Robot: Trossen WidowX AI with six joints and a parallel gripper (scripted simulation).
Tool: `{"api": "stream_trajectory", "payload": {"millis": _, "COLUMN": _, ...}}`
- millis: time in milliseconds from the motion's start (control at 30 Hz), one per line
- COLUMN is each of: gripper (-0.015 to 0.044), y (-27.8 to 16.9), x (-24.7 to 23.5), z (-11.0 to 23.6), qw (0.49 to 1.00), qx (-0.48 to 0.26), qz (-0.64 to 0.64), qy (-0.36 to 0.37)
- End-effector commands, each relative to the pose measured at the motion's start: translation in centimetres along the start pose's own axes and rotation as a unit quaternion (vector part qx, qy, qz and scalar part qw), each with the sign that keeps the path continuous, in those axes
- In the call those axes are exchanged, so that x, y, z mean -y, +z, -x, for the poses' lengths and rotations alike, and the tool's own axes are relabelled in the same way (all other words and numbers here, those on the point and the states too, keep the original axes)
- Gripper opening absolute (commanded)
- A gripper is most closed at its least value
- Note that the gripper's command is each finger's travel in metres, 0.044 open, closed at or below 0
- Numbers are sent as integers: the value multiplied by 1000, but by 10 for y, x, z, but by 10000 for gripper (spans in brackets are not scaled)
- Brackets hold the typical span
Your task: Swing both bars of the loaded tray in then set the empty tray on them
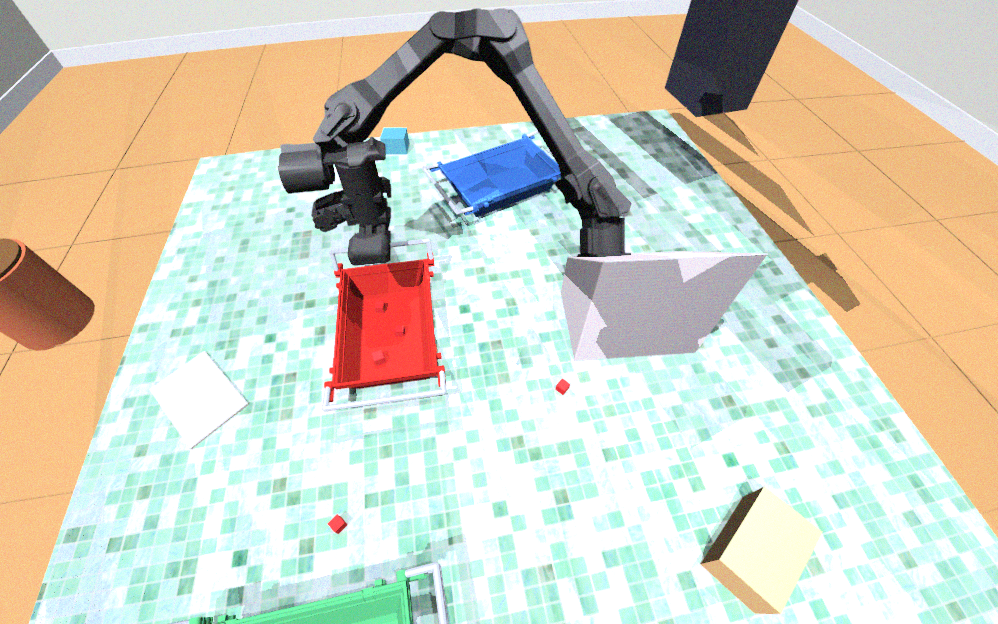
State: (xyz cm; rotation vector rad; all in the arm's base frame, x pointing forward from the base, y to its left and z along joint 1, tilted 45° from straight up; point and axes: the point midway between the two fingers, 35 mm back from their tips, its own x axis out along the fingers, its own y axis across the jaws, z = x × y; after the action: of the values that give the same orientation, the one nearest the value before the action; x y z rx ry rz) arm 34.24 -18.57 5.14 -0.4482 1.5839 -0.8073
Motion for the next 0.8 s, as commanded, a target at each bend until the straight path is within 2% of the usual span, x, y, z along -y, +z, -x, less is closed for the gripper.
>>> {"api": "stream_trajectory", "payload": {"millis": 0, "gripper": 82, "y": -1, "x": -22, "z": -7, "qw": 1000, "qx": -7, "qz": 9, "qy": 8}}
{"api": "stream_trajectory", "payload": {"millis": 300, "gripper": 82, "y": -2, "x": -46, "z": -26, "qw": 1000, "qx": -7, "qz": 9, "qy": 8}}
{"api": "stream_trajectory", "payload": {"millis": 433, "gripper": 82, "y": 0, "x": -45, "z": -16, "qw": 1000, "qx": -7, "qz": 9, "qy": 8}}
{"api": "stream_trajectory", "payload": {"millis": 633, "gripper": 82, "y": 3, "x": -41, "z": 19, "qw": 1000, "qx": -7, "qz": 9, "qy": 9}}
{"api": "stream_trajectory", "payload": {"millis": 767, "gripper": 82, "y": 2, "x": -45, "z": 16, "qw": 1000, "qx": -8, "qz": 16, "qy": 7}}
